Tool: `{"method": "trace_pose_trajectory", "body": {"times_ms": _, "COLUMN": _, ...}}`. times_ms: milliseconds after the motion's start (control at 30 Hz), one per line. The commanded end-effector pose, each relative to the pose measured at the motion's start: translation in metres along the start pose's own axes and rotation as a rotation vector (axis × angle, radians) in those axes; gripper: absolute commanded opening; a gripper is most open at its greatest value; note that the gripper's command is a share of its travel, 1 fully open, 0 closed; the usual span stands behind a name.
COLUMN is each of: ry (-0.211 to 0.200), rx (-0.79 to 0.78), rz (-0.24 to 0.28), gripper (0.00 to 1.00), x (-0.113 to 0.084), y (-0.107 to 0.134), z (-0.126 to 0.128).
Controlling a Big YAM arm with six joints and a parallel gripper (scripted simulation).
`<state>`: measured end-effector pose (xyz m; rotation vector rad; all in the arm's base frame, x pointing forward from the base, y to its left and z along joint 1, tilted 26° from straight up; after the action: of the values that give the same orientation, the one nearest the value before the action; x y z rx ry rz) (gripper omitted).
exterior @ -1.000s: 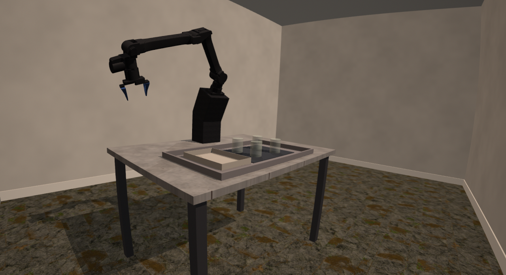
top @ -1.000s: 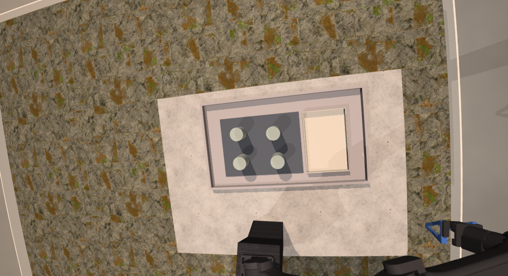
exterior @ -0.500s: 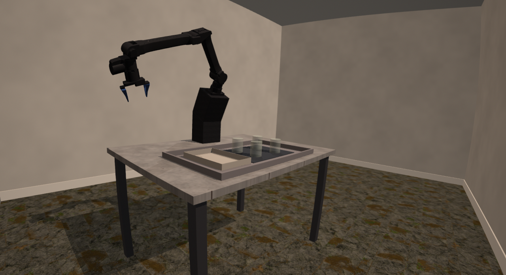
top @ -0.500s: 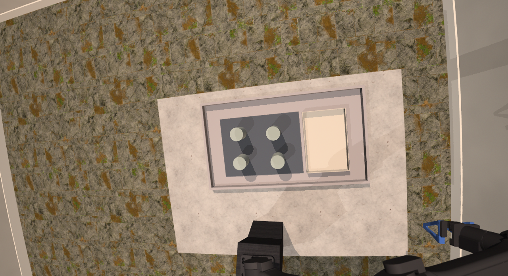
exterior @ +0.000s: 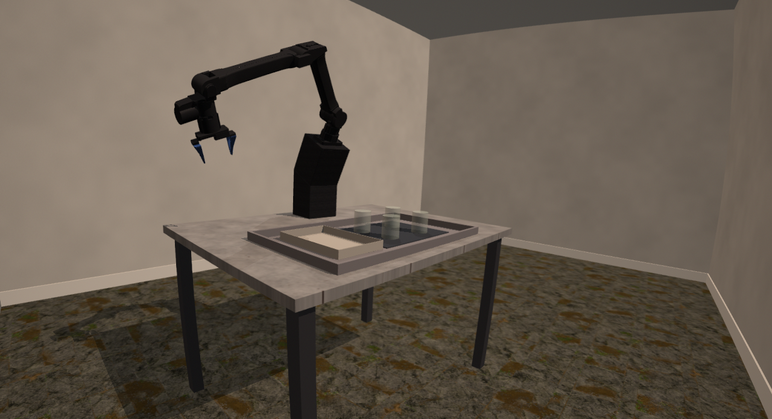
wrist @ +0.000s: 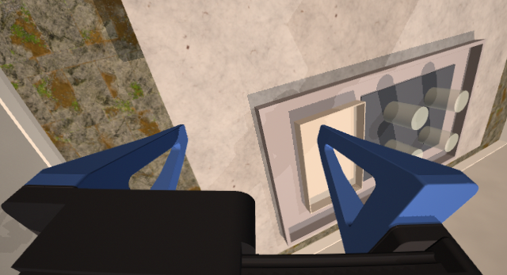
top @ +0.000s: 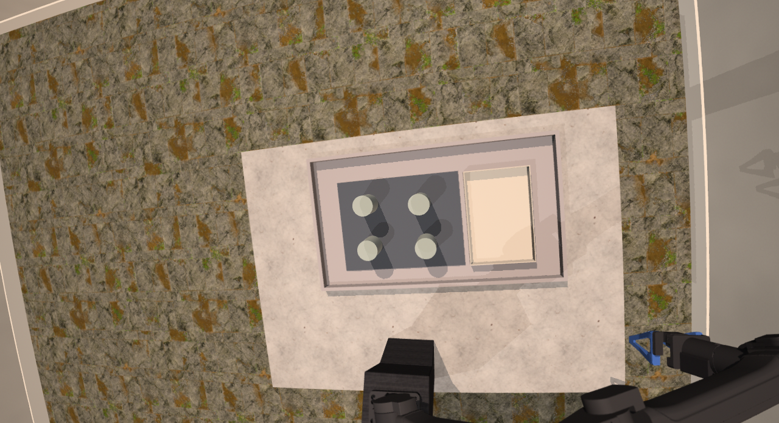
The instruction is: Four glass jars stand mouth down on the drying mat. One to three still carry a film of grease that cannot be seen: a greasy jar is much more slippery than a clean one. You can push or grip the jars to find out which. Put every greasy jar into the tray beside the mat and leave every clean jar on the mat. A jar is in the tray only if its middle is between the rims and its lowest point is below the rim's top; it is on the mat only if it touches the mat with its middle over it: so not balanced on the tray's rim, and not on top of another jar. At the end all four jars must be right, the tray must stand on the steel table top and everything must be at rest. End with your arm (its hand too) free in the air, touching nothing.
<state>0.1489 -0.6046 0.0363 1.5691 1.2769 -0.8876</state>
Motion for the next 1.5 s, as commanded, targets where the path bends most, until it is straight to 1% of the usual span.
{"method": "trace_pose_trajectory", "body": {"times_ms": 0, "ry": -0.077, "rx": -0.064, "rz": -0.007, "gripper": 1.00, "x": -0.024, "y": 0.038, "z": -0.015}}
{"method": "trace_pose_trajectory", "body": {"times_ms": 200, "ry": -0.088, "rx": -0.118, "rz": -0.025, "gripper": 1.00, "x": -0.009, "y": 0.068, "z": -0.038}}
{"method": "trace_pose_trajectory", "body": {"times_ms": 267, "ry": -0.088, "rx": -0.118, "rz": -0.025, "gripper": 1.00, "x": -0.009, "y": 0.068, "z": -0.038}}
{"method": "trace_pose_trajectory", "body": {"times_ms": 767, "ry": -0.117, "rx": -0.254, "rz": -0.070, "gripper": 1.00, "x": 0.029, "y": 0.143, "z": -0.095}}
{"method": "trace_pose_trajectory", "body": {"times_ms": 833, "ry": -0.117, "rx": -0.254, "rz": -0.070, "gripper": 1.00, "x": 0.029, "y": 0.143, "z": -0.095}}
{"method": "trace_pose_trajectory", "body": {"times_ms": 1000, "ry": -0.127, "rx": -0.299, "rz": -0.085, "gripper": 1.00, "x": 0.042, "y": 0.168, "z": -0.114}}
{"method": "trace_pose_trajectory", "body": {"times_ms": 1333, "ry": -0.154, "rx": -0.406, "rz": -0.120, "gripper": 1.00, "x": 0.055, "y": 0.196, "z": -0.174}}
{"method": "trace_pose_trajectory", "body": {"times_ms": 1400, "ry": -0.154, "rx": -0.406, "rz": -0.120, "gripper": 1.00, "x": 0.055, "y": 0.196, "z": -0.174}}
{"method": "trace_pose_trajectory", "body": {"times_ms": 1467, "ry": -0.160, "rx": -0.427, "rz": -0.127, "gripper": 1.00, "x": 0.058, "y": 0.201, "z": -0.186}}
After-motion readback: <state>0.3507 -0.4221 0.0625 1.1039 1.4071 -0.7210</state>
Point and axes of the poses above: the point where the finger pads meet when closed, its own x axis out along the fingers, its own z axis across the jaws, y = z × x, the point moved 4 cm from there along -x, back along the fingers, and after that the axes turned 3 degrees about -x, right-handed, at the moved point
